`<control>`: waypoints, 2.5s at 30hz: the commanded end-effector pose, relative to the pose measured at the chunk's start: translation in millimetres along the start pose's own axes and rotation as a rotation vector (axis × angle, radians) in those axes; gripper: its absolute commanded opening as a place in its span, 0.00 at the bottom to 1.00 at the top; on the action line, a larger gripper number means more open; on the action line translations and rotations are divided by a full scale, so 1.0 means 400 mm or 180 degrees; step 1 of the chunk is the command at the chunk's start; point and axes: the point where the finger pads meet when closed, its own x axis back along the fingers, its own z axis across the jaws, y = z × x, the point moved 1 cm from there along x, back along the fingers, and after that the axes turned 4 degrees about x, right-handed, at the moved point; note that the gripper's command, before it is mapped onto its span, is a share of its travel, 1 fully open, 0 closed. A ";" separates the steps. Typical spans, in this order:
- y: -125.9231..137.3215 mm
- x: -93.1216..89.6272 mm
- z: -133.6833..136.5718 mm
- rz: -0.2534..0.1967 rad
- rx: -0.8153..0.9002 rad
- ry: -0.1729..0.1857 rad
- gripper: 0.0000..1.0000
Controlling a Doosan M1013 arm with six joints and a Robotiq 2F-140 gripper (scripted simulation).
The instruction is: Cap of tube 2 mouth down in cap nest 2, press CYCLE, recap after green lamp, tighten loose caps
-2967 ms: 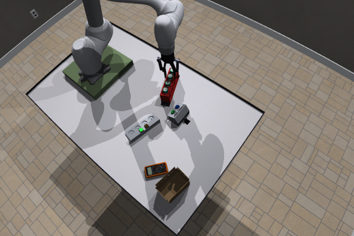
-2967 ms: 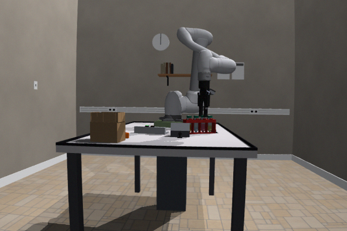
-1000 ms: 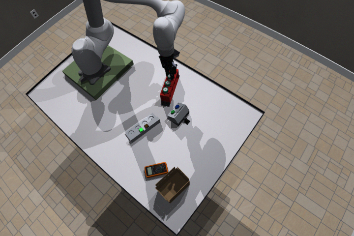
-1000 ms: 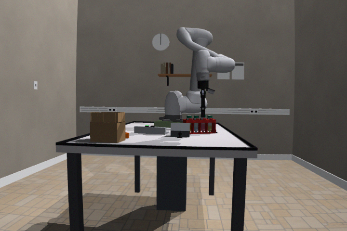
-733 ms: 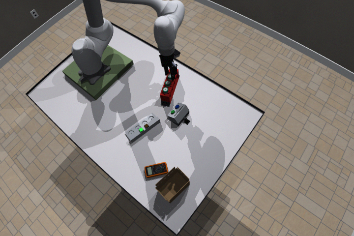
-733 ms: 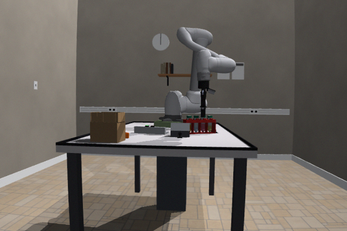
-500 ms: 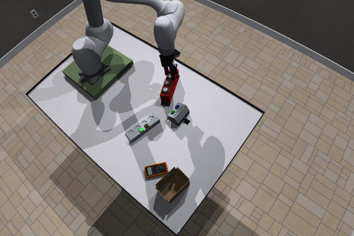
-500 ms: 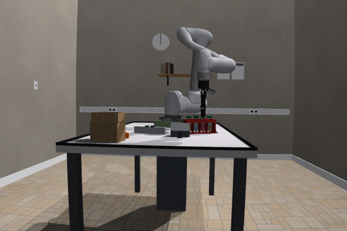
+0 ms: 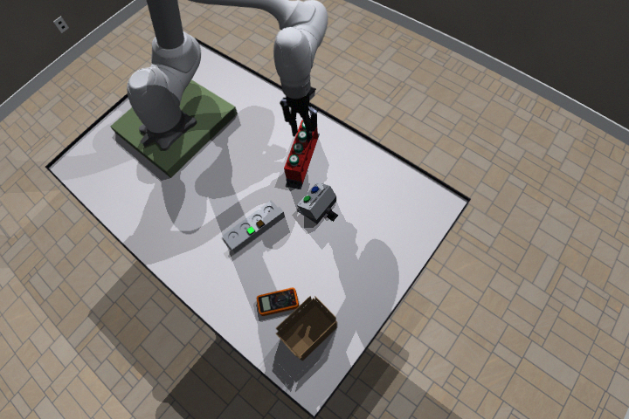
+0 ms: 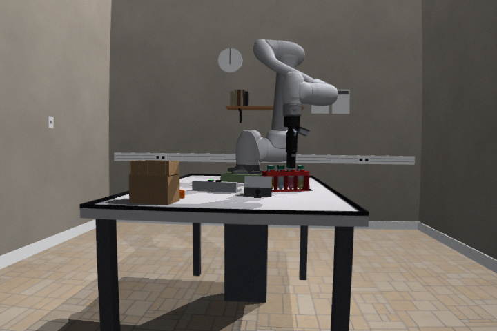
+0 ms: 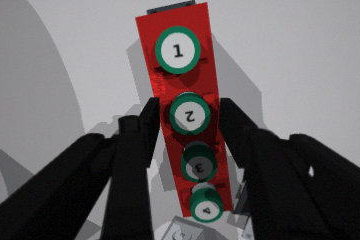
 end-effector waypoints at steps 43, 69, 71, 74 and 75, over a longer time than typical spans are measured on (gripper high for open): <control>0.000 0.001 0.001 0.0040 0.1334 0.0005 0.30; 0.000 0.001 0.001 0.0039 -0.1044 -0.0010 0.41; 0.001 0.001 0.001 0.0040 -0.1044 -0.0010 0.41; 0.000 0.001 0.001 0.0040 -0.1044 -0.0010 0.41; 0.000 0.001 0.001 0.0040 -0.1044 -0.0010 0.41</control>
